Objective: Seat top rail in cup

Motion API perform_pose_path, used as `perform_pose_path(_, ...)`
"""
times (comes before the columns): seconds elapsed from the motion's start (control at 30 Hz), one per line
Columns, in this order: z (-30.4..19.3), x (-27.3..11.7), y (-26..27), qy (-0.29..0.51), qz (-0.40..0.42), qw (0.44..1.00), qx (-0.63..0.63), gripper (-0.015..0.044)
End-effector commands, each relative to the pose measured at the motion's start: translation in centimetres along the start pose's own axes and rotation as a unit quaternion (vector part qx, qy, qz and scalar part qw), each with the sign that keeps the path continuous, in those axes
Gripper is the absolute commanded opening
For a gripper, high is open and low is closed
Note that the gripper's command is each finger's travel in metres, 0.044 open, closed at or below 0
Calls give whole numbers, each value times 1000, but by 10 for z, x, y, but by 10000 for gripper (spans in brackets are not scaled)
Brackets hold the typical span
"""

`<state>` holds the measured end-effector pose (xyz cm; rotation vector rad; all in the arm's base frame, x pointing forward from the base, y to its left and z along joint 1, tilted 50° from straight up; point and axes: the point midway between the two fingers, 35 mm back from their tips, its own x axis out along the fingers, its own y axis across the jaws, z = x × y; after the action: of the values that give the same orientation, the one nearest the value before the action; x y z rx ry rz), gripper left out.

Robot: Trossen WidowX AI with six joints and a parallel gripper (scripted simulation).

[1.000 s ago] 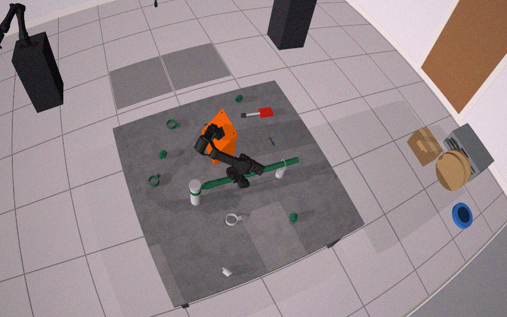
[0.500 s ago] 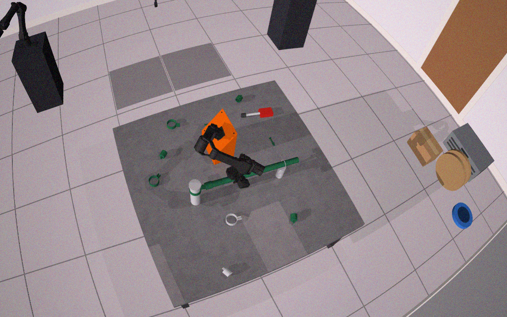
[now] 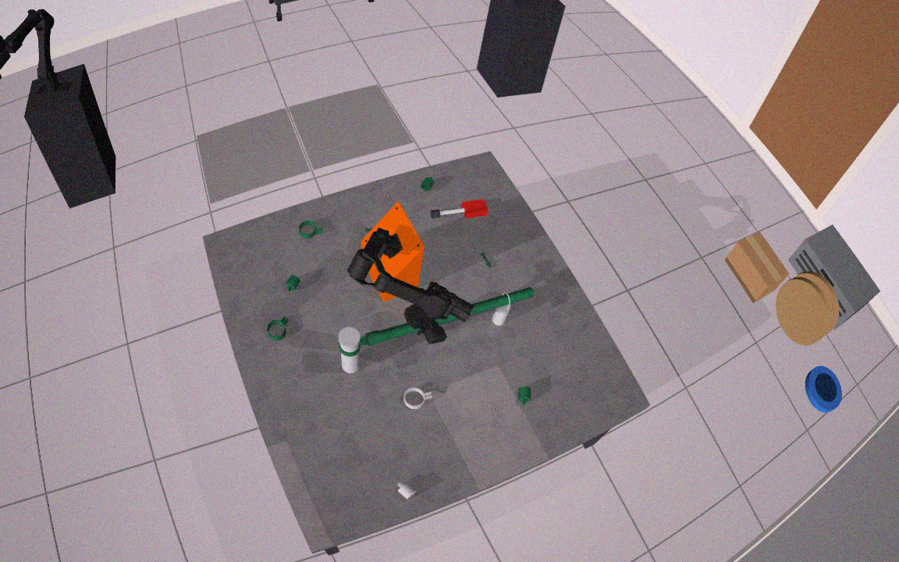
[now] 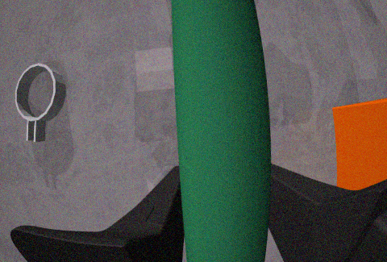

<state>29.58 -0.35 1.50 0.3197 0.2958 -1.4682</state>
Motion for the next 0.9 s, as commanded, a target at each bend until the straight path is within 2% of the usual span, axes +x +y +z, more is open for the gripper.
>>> perform_pose_path(0.0, 1, -1, 3, -1, 4, 1000, -2, 0)
perform_pose_path(0.87, 9, 2, 0, 0, 0, 1000, 0, 0)
